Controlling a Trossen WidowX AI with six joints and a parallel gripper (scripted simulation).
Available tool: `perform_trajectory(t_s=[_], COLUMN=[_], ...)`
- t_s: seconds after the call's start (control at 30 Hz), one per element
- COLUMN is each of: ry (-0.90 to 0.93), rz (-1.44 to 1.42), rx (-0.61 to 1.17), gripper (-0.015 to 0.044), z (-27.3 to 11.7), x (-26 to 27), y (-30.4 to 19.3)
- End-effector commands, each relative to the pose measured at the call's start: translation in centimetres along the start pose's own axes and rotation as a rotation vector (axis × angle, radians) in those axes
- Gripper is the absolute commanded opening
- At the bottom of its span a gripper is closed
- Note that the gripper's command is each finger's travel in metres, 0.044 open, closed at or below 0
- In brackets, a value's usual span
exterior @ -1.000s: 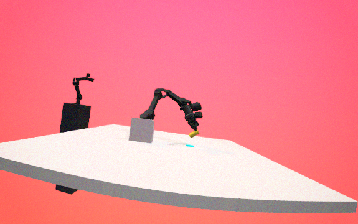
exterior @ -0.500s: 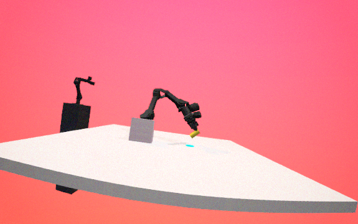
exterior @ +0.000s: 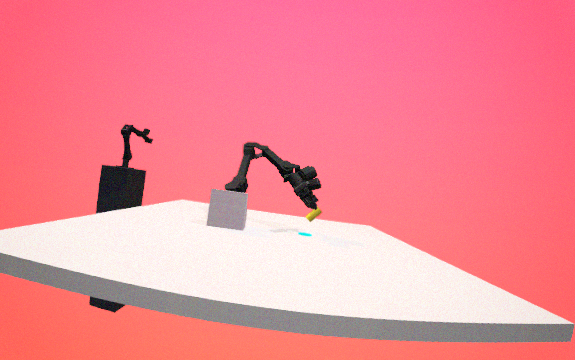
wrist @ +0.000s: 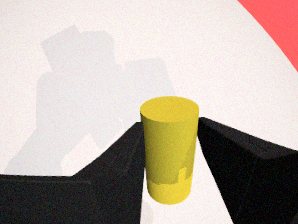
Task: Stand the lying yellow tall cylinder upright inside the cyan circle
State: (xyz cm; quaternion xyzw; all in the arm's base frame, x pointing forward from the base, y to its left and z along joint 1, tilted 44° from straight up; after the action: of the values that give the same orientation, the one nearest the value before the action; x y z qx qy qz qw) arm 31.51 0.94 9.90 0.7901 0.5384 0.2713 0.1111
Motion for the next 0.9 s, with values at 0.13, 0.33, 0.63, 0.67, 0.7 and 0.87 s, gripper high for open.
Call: perform_trajectory(t_s=[0.13, 0.33, 0.63, 0.67, 0.7, 0.87], ry=[-0.004, -0.002, 0.005, 0.005, 0.006, 0.012], rz=[0.018, 0.031, 0.052, 0.054, 0.056, 0.069], rx=[-0.059, -0.1, -0.163, -0.17, -0.177, -0.211], gripper=[0.0105, 0.0105, 0.0105, 0.0105, 0.0105, 0.0105], z=[-0.3, -0.5, -0.8, -0.8, -0.9, -1.1], x=[0.0, 0.1, 0.2, 0.2, 0.2, 0.2], y=[-0.5, -0.8, -1.2, -1.2, -1.3, -1.5])
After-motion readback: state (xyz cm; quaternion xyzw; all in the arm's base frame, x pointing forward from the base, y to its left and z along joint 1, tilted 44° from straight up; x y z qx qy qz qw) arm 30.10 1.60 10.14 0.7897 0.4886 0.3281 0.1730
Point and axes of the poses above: the point midway between the two fingers, 35 mm back from their tips, its own z axis out along the fingers, its own x axis across the jaws, y = z × x, the point moved 7 cm from there along -z, back along the fingers, and after that the axes turned 2 degrees about -z, right-handed, at the moved point
